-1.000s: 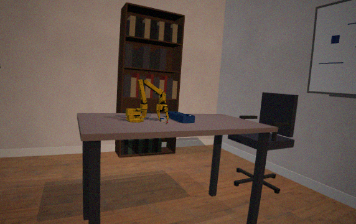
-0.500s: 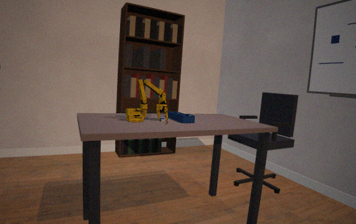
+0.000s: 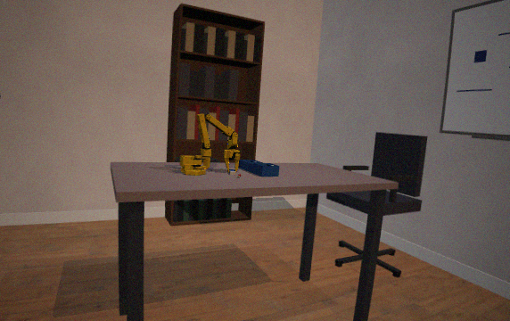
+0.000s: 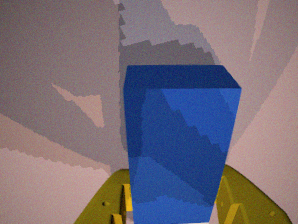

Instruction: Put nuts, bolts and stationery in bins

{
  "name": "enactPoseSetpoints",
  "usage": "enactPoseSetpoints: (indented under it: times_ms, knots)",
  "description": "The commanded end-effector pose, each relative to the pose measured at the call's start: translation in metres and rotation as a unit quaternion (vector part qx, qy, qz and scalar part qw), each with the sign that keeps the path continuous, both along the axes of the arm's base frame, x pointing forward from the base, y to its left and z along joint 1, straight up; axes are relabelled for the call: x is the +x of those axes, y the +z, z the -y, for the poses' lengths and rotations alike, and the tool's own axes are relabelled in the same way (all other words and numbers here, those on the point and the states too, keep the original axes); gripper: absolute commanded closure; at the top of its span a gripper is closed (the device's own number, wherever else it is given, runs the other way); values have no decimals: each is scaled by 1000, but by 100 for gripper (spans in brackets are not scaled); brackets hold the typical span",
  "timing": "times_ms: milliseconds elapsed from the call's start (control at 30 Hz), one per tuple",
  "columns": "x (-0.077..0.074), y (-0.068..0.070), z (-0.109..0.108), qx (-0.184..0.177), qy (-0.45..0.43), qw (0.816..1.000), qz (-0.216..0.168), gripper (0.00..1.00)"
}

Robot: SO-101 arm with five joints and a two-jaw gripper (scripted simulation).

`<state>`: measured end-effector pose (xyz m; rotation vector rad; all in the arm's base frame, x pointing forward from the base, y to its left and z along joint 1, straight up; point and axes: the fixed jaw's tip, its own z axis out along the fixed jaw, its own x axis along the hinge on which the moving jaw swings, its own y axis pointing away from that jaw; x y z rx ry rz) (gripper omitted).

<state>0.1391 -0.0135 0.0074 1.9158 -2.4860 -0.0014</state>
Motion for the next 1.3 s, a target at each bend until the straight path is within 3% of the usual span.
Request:
enactPoseSetpoints:
  times_ms: [0,367,1267]
  knots:
    - [2,1,2,0,-12,1000,7,93]
    - [2,1,2,0,-12,1000,7,100]
    - [2,1,2,0,-12,1000,7,100]
